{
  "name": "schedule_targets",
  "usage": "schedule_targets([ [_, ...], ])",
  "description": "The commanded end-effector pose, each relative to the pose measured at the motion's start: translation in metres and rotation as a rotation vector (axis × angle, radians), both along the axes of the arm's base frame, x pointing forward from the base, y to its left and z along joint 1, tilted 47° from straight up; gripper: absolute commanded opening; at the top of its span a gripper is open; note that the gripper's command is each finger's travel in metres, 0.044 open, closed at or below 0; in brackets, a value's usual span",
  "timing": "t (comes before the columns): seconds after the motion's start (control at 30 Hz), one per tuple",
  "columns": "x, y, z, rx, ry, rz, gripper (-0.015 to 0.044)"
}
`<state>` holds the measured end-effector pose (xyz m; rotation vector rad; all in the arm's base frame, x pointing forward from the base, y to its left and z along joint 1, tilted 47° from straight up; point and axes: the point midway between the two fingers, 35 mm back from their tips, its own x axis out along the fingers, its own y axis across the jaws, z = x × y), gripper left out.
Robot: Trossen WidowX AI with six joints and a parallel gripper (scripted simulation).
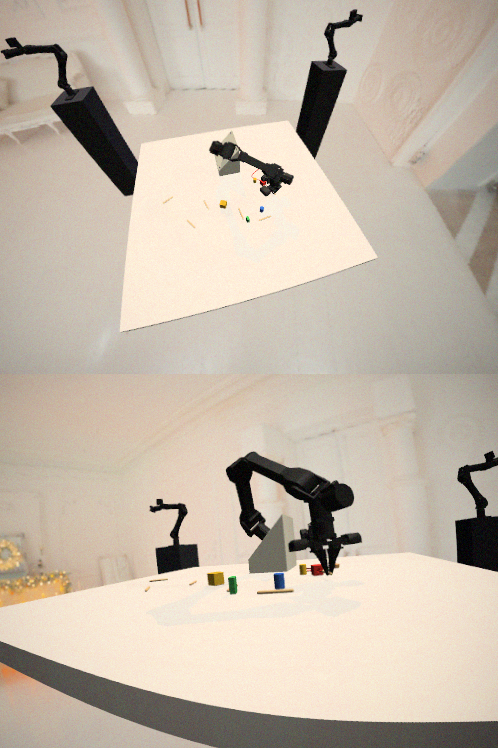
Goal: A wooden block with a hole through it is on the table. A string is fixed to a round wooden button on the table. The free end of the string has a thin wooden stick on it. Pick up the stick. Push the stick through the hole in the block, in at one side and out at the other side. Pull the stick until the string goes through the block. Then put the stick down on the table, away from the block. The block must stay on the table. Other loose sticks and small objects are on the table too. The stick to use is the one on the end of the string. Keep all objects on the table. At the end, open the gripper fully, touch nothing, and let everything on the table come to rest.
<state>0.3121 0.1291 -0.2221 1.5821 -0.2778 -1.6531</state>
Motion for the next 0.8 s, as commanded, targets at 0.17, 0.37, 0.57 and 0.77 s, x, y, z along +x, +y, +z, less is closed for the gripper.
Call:
schedule_targets([
  [0.17, 0.013, -0.003, -0.011, -0.029, -0.010, 0.006, 0.0000],
  [0.37, 0.013, -0.002, -0.011, -0.024, -0.016, 0.000, 0.0026],
  [0.57, 0.013, 0.000, -0.009, -0.024, -0.016, 0.000, 0.0184],
  [0.77, 0.007, 0.054, 0.043, -0.021, -0.014, 0.001, 0.0210],
])
